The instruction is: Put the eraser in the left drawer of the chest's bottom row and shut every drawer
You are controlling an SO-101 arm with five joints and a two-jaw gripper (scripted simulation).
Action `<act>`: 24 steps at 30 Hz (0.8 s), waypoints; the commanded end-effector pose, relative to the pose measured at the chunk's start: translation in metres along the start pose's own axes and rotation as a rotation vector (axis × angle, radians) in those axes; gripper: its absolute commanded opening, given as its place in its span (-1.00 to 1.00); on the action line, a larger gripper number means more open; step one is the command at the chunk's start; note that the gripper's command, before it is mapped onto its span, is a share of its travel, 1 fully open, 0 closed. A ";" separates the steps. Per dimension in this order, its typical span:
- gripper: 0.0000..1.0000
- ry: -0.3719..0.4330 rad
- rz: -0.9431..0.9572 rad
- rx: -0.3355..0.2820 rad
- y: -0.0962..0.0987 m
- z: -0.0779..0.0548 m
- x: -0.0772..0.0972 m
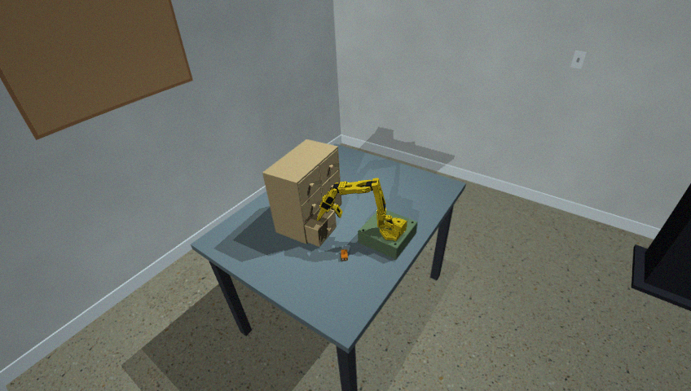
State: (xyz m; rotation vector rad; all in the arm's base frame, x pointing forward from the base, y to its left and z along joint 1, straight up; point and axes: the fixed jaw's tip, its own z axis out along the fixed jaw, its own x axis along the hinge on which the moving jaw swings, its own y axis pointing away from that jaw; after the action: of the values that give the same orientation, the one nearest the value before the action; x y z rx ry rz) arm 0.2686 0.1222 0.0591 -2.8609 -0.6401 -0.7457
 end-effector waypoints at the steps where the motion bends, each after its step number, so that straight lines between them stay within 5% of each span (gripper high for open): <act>1: -0.37 0.013 0.004 0.006 -0.003 -0.004 0.003; 10: -0.37 0.013 0.004 0.006 -0.003 -0.004 0.003; 24: -0.37 0.013 0.008 0.005 -0.002 -0.029 -0.022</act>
State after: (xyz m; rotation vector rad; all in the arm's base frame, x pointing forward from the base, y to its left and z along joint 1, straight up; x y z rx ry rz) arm 0.2472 0.1118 0.0720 -2.8532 -0.6347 -0.7644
